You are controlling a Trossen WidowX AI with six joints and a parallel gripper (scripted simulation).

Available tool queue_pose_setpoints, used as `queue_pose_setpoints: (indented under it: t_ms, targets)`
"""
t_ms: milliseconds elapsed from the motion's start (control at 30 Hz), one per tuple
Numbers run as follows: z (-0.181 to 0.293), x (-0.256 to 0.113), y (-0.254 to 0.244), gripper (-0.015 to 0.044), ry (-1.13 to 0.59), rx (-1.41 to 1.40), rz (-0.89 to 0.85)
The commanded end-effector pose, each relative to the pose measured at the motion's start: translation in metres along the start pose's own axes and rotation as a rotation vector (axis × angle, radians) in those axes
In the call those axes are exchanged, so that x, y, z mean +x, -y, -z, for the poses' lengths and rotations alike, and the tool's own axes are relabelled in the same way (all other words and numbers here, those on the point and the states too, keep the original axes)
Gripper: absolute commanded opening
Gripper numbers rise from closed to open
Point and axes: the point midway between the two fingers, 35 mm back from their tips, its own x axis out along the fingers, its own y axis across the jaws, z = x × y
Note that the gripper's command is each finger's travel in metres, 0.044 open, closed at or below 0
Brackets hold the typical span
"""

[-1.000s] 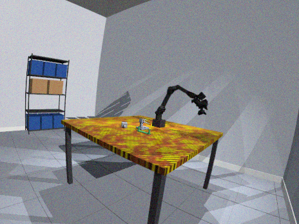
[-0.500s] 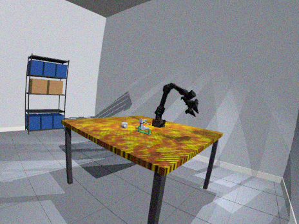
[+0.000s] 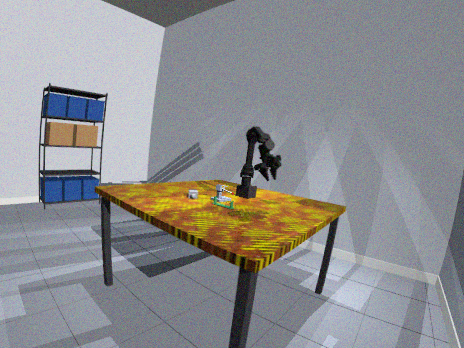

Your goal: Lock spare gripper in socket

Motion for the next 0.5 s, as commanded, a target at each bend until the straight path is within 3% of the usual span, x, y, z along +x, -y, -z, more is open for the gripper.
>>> queue_pose_setpoints:
  t_ms: [0,467]
  targets:
    - [0.037,-0.016,0.032,0.03,-0.079,-0.025,0.057]
    - [0.181,-0.078,0.094,0.03,-0.397,-0.103,0.077]
